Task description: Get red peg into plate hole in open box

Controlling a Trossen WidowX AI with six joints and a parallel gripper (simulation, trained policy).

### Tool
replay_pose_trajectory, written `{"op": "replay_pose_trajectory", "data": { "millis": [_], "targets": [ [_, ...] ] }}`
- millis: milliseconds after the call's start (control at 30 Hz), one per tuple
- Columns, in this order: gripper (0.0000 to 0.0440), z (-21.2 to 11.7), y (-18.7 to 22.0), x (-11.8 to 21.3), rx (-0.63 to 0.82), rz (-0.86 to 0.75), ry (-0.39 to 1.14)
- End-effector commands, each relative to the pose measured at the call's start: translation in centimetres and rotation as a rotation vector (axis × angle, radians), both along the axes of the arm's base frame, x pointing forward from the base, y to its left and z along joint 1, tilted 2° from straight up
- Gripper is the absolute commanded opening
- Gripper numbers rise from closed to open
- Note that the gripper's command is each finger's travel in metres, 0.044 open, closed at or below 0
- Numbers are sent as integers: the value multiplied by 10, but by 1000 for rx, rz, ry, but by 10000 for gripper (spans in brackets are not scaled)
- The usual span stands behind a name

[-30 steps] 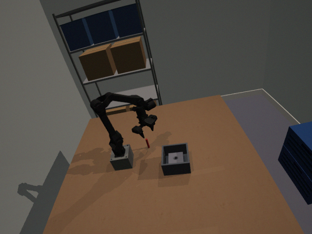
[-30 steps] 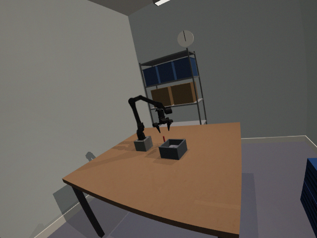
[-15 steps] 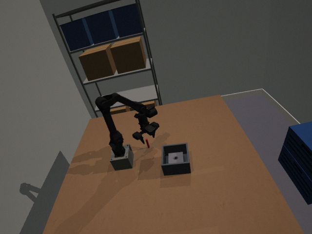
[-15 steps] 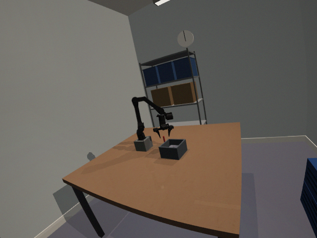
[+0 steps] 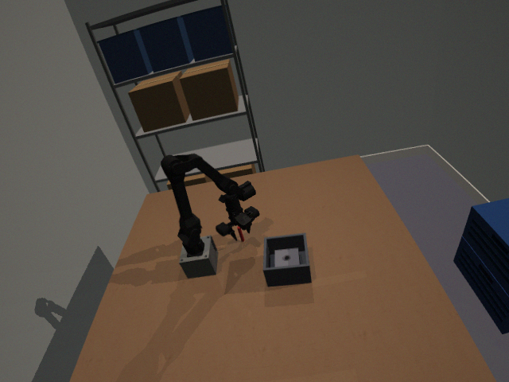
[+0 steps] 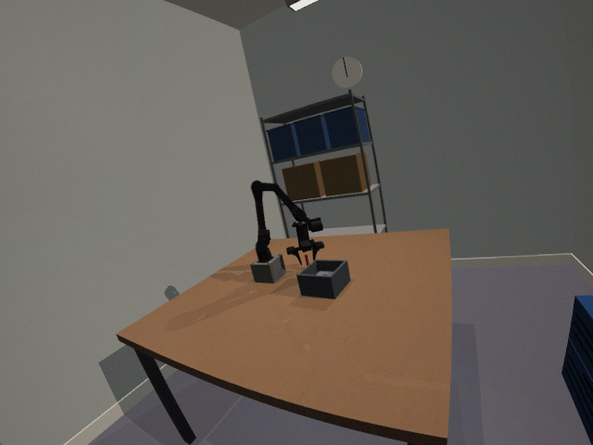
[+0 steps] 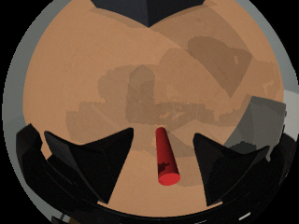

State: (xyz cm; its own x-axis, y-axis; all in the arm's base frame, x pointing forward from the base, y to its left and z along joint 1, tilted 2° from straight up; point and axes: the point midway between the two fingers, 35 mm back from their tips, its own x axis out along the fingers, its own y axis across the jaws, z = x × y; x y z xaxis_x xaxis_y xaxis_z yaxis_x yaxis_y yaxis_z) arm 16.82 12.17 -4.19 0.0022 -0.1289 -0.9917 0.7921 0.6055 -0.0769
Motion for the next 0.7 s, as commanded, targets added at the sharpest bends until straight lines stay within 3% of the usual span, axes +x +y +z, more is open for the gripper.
{"op": "replay_pose_trajectory", "data": {
  "millis": [0,300,667],
  "targets": [
    [229,-5,0,-4,9,-21,19],
    [0,-4,4,0,49,-32,71],
    [0,28,-3,21,11,52,-31]
  ]
}}
